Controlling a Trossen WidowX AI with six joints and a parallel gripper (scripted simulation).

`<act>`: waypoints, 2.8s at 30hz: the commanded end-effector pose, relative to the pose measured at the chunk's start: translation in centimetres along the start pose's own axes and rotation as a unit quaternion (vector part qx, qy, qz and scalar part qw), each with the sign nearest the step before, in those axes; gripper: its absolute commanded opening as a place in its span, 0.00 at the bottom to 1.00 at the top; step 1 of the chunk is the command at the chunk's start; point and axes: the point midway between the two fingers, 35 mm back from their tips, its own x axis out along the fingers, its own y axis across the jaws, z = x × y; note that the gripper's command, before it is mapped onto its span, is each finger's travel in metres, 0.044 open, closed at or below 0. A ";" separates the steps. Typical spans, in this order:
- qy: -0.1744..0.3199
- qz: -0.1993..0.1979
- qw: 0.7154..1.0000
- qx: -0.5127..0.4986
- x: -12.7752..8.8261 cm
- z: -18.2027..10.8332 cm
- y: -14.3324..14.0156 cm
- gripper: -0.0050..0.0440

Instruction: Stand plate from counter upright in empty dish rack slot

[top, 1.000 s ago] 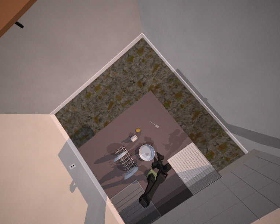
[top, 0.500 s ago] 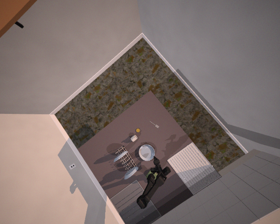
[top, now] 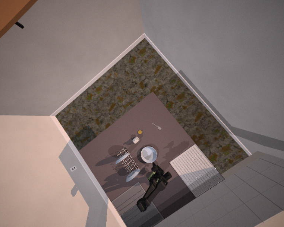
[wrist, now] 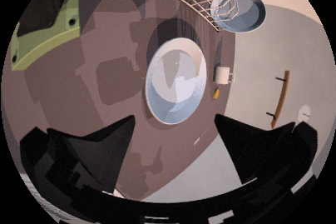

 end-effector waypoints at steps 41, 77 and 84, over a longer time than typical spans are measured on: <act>-0.028 -0.015 0.999 -0.004 3.7 0.3 3.7 0.29; -0.035 -0.021 0.999 -0.006 4.9 0.5 4.4 0.29; -0.034 -0.020 0.999 -0.012 5.0 0.5 4.4 0.29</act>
